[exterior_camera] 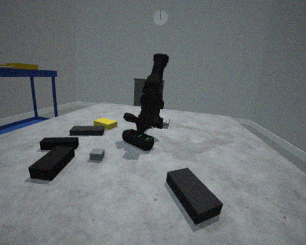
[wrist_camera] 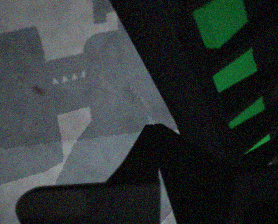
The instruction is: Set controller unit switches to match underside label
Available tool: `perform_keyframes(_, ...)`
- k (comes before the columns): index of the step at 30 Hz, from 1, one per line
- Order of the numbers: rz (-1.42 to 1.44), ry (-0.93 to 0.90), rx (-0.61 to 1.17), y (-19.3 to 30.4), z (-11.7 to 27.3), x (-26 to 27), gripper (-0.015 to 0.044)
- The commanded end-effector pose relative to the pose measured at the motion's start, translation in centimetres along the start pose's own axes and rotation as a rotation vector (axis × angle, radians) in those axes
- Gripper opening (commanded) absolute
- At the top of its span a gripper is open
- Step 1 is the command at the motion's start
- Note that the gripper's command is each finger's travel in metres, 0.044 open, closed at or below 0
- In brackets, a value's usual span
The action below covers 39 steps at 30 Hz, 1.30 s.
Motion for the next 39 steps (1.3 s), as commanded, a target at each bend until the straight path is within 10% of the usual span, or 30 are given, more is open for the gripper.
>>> perform_keyframes(1,0.001,0.007,0.002,-0.3,-0.3,-0.7,0.0000)
perform_keyframes(21,0.005,0.001,-0.007,0.8,6.7,4.7,0.0000)
perform_keyframes(39,0.482,-0.298,-0.265,1.6,6.1,-10.5,0.0440)
Point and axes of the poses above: the point midway between the two fingers, 35 mm back from their tips, its own z axis back along the fingers, its own x axis across the jaws, y = z × x, the point moved 5 cm from there along z, back along the fingers, and after that the axes turned 5 degrees about z, right-handed, at the moved point
